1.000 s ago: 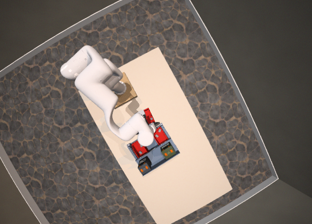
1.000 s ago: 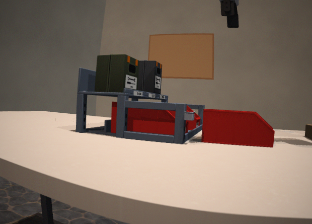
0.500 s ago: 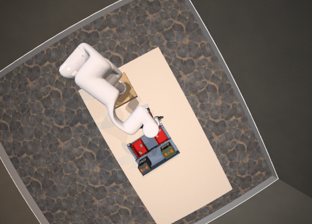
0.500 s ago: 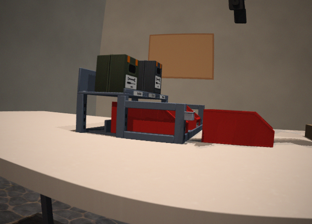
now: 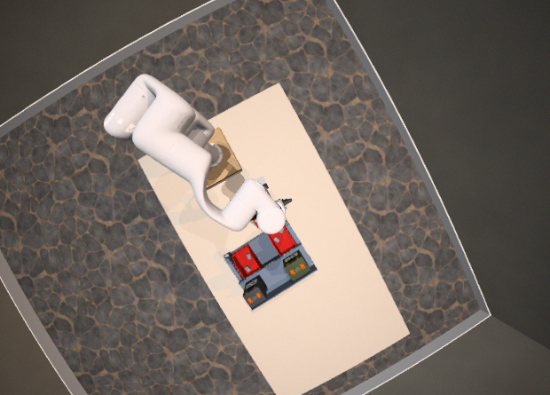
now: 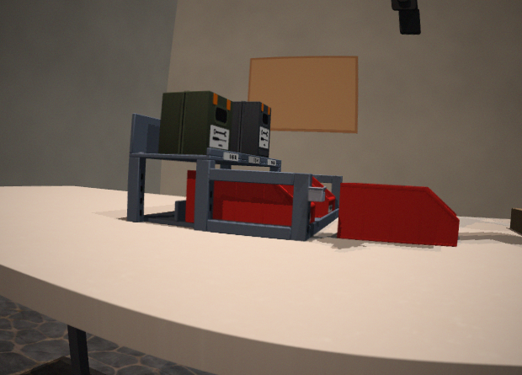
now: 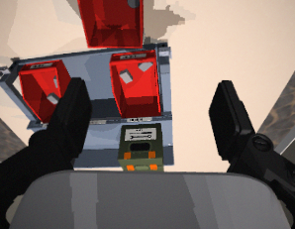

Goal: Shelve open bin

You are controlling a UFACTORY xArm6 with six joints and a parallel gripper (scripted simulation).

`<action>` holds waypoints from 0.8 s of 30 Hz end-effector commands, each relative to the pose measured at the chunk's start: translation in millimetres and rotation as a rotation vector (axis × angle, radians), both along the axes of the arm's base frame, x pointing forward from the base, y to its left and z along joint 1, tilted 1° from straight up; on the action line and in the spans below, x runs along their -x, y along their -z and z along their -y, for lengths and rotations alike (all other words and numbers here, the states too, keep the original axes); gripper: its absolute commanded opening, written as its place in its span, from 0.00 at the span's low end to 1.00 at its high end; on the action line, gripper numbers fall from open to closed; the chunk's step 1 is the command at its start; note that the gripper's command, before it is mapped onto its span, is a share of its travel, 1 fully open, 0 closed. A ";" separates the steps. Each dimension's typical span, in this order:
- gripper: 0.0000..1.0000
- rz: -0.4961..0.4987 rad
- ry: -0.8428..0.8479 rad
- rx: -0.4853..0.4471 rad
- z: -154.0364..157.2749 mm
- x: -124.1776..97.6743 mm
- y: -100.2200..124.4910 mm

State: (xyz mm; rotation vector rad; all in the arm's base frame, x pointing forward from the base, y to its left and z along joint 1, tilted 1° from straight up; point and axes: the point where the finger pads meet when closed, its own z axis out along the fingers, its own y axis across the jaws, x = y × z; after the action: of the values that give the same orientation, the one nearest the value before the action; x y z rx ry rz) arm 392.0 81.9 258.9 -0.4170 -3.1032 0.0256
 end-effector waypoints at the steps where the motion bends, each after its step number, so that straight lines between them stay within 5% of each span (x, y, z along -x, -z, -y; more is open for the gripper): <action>1: 1.00 0.004 0.000 -0.001 1.6 -1.5 -1.6; 24: 1.00 0.004 0.000 -0.001 13.6 -5.5 -1.7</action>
State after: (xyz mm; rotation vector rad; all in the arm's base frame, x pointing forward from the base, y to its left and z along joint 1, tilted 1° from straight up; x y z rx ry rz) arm 396.2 69.7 259.0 -0.4170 -3.1032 0.0252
